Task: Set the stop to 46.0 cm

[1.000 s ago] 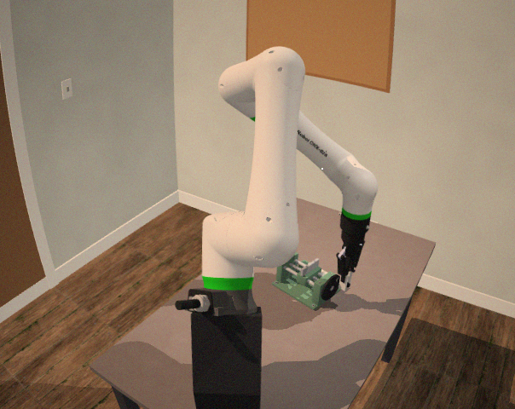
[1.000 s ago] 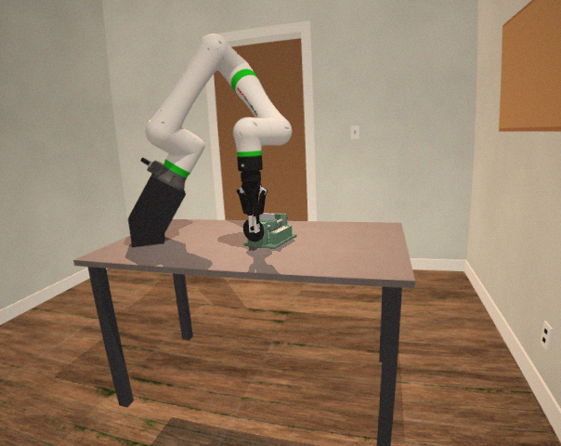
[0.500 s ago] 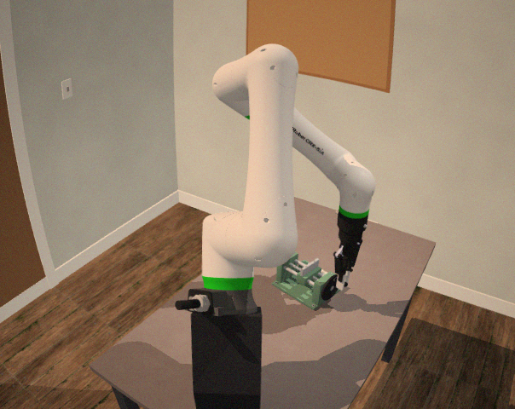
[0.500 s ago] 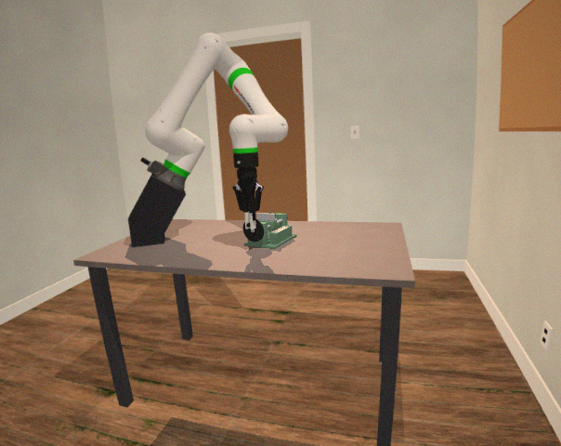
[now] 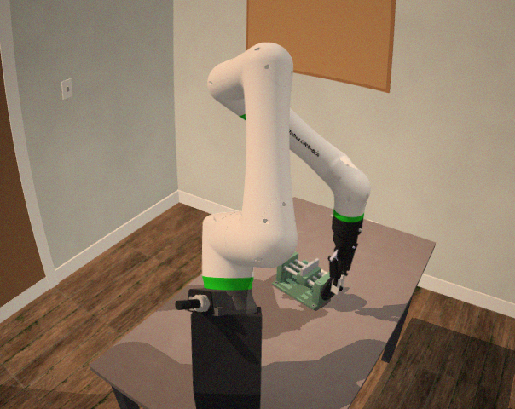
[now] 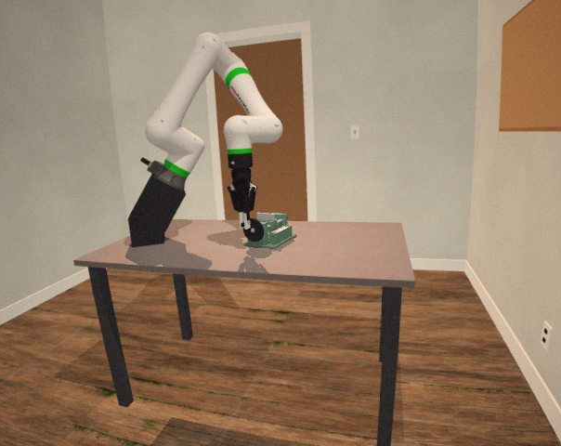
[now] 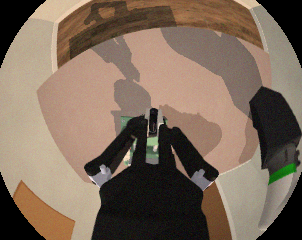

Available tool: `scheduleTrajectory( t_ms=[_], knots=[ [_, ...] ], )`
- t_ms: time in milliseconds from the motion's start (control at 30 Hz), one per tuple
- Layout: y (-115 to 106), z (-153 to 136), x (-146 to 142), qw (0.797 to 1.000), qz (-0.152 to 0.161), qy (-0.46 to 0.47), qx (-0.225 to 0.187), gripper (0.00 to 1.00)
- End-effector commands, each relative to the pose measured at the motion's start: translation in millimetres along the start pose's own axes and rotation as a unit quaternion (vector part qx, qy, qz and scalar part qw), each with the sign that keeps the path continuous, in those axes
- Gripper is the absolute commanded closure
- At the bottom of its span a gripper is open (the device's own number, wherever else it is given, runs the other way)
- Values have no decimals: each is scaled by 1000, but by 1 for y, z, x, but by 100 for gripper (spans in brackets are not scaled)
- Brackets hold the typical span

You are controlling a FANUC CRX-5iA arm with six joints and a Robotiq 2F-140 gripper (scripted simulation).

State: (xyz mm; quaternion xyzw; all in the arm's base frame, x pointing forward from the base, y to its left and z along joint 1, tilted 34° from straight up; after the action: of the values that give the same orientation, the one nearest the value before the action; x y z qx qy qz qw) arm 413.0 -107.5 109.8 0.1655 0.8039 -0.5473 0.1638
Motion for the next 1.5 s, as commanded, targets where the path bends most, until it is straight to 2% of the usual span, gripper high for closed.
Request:
scheduleTrajectory(
  t_ms=[0, 367, 800, 1200, 1467],
  knots=[
    [3, -1, 6, 1000, 0, 0, 0, 96],
    [25, -3, 19, 1000, 0, 0, 0, 96],
    [47, -2, 17, 1000, 0, 0, 0, 96],
    [64, 0, -1, 1000, 0, 0, 0, 96],
    [67, 2, -16, 1000, 0, 0, 0, 96]
  ],
)
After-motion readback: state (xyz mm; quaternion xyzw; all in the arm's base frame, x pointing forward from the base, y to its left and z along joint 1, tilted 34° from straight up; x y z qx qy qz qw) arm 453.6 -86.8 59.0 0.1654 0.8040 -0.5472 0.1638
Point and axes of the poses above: the point where the finger pads meet when closed, its own y axis out along the fingers, its own x axis across the jaws, z = x × y, the point moved 8 cm from there along -y, back along the fingers, and after that the axes turned 8 degrees about -y, right-handed, at the moved point
